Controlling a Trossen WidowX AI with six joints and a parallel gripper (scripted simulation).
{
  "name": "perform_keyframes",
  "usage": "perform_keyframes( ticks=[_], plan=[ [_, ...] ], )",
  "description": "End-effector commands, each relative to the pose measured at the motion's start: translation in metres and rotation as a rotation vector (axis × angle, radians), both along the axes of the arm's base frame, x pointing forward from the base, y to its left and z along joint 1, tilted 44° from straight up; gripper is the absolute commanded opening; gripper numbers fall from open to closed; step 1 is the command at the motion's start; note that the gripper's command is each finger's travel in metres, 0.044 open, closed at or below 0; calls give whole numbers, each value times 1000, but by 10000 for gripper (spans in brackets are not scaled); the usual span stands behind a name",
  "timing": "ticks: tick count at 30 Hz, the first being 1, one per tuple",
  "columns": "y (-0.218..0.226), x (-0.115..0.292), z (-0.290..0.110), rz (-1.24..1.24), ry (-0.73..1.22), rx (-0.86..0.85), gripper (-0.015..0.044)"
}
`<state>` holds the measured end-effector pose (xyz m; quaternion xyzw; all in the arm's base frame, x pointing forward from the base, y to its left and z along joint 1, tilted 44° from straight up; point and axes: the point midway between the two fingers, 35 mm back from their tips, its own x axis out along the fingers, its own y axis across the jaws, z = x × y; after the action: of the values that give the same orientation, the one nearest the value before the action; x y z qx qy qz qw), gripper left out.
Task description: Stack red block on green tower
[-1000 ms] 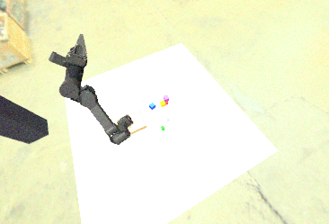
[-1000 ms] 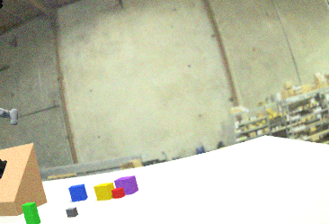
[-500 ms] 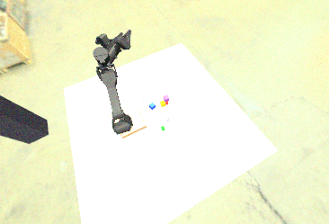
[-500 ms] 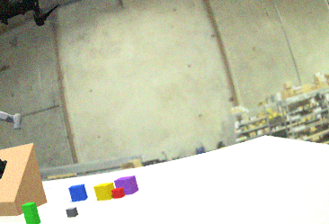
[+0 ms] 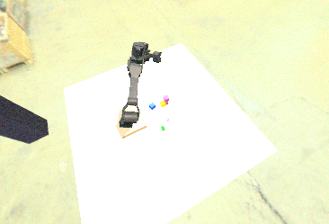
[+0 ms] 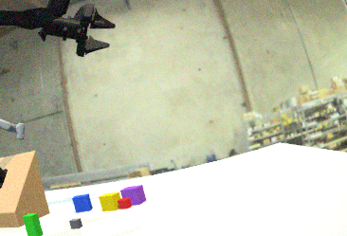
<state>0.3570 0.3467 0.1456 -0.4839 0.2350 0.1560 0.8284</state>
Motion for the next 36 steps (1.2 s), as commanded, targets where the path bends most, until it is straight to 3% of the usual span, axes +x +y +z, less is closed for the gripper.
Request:
perform_keyframes(
  ticks=[1, 12, 25, 36],
  plan=[
    [-44, 21, -34, -166, 85, 5, 440],
    [-185, 43, -108, -702, 261, 32, 440],
    [-335, -1, -160, -1348, 370, -8, 440],
    [-347, -3, -171, -1418, 377, -21, 440]
  ],
)
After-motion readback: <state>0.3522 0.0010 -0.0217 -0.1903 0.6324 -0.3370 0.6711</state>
